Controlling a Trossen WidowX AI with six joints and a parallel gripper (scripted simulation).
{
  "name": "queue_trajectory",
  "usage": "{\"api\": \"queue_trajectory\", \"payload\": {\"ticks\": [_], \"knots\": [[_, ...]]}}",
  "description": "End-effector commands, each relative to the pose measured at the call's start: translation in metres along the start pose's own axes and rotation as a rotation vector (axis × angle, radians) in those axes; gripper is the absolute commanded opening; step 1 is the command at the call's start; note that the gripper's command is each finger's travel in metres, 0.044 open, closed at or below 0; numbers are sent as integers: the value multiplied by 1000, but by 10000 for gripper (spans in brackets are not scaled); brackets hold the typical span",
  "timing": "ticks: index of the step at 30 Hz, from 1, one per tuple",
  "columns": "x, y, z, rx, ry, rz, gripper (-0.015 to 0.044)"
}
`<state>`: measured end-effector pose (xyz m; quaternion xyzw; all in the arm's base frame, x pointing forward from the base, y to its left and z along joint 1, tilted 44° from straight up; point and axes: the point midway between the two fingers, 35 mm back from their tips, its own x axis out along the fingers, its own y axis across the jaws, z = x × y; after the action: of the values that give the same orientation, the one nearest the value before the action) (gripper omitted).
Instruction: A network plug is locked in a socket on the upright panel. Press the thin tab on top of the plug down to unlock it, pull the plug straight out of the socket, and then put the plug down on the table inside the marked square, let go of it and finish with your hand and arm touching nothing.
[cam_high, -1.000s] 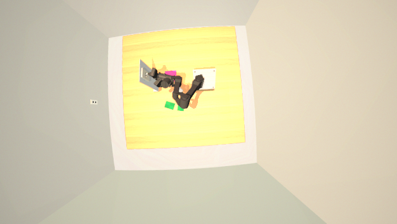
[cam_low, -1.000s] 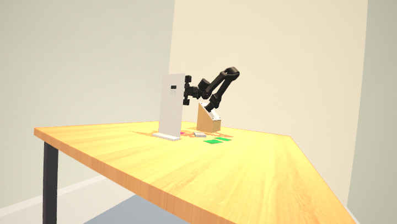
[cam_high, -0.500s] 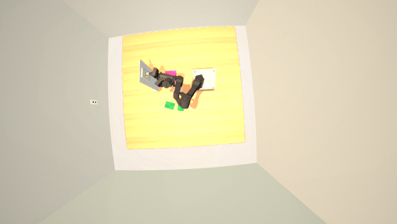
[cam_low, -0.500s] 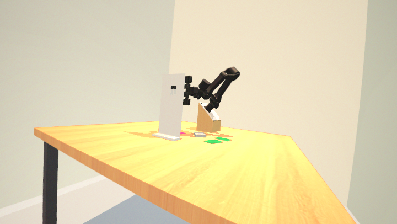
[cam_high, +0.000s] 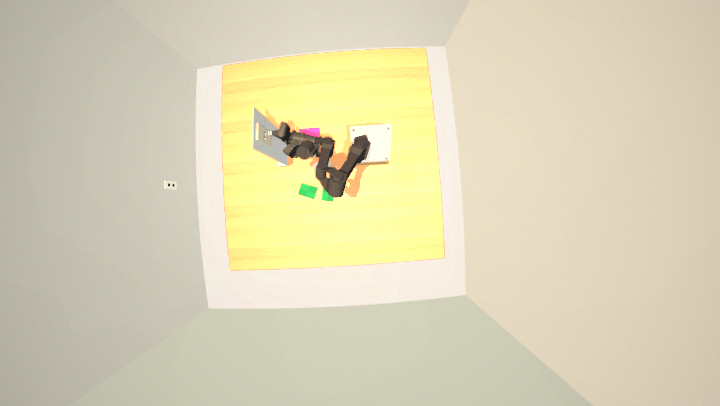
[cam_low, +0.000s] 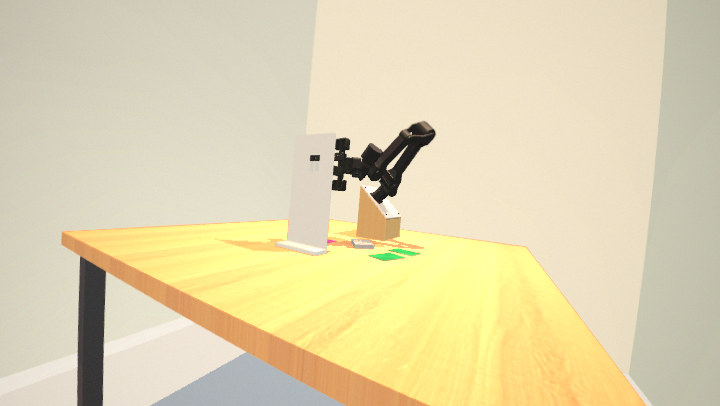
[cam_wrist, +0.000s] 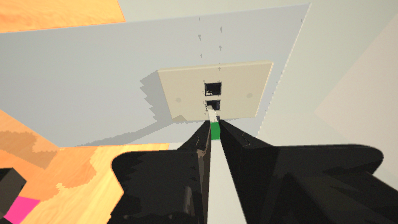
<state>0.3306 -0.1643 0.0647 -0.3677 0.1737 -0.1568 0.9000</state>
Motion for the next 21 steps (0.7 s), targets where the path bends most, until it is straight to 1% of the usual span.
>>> {"api": "queue_trajectory", "payload": {"ticks": [1,21], "knots": [[-3,1,-1,-1,-2,5,0],[-15,1,-5,-1,-2,5,0]]}}
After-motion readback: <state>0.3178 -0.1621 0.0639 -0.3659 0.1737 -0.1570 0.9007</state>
